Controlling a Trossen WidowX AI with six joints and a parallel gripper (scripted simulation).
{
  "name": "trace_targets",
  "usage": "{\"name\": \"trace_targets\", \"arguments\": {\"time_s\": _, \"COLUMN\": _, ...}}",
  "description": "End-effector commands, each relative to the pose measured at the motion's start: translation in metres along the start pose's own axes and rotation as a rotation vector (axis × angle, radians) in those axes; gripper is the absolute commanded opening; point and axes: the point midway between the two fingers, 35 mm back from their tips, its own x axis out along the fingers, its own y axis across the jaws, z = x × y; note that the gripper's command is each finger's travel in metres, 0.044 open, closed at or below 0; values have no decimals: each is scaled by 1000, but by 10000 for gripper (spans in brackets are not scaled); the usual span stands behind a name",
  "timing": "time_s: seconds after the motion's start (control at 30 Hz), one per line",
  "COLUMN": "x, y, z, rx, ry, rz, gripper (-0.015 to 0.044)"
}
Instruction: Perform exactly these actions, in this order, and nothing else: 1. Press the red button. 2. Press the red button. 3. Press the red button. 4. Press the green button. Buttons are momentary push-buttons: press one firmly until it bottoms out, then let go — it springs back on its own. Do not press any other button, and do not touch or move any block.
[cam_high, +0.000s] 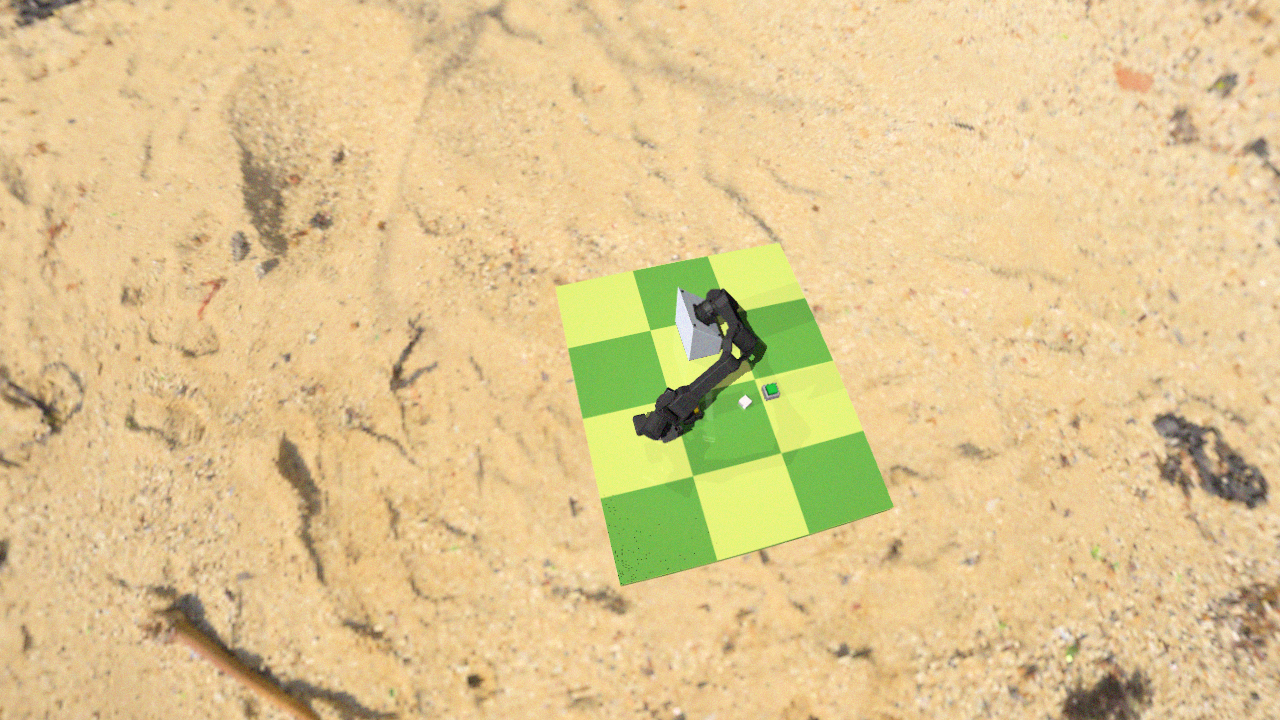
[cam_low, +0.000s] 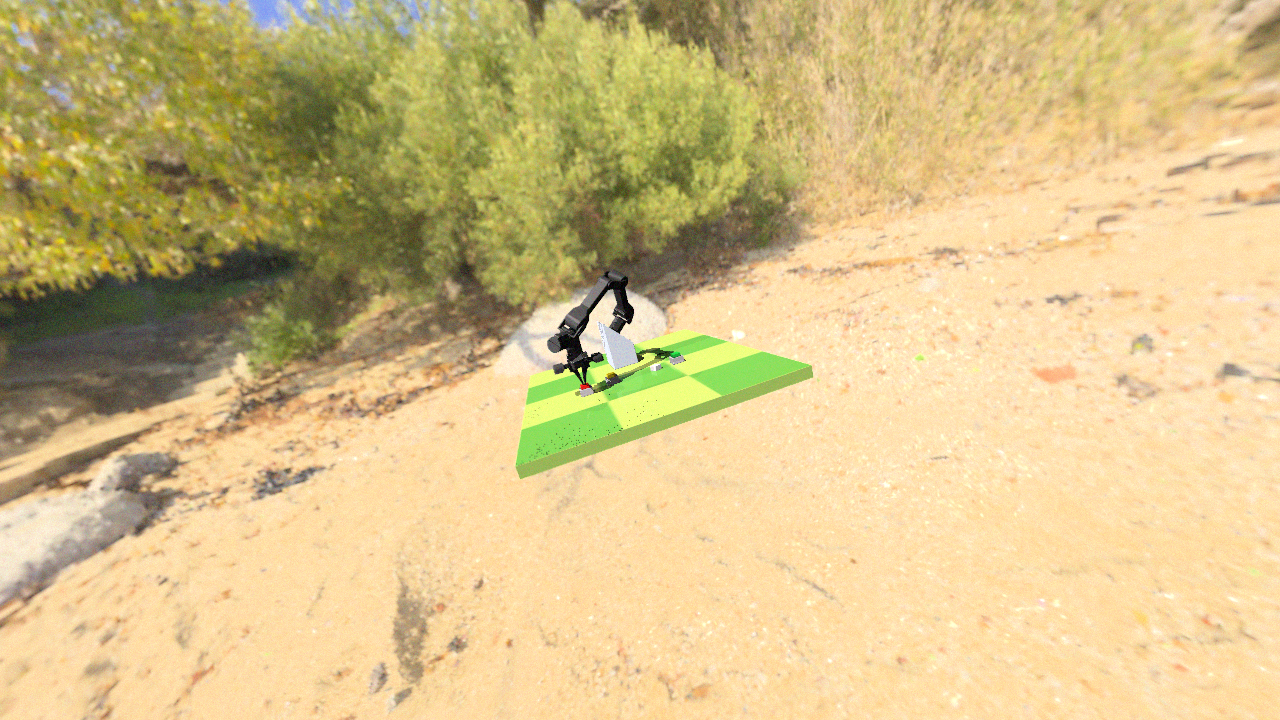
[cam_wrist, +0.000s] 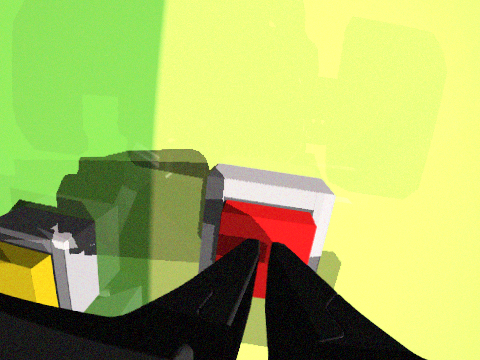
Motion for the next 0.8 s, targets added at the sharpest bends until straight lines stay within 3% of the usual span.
{"name": "trace_targets", "arguments": {"time_s": 0.0, "x": 9, "y": 0, "z": -4, "rx": 13, "ry": 2, "rz": 11, "gripper": 20}}
{"name": "trace_targets", "arguments": {"time_s": 0.77, "x": 3, "y": 0, "z": -2, "rx": 6, "ry": 1, "rz": 5, "gripper": 20}}
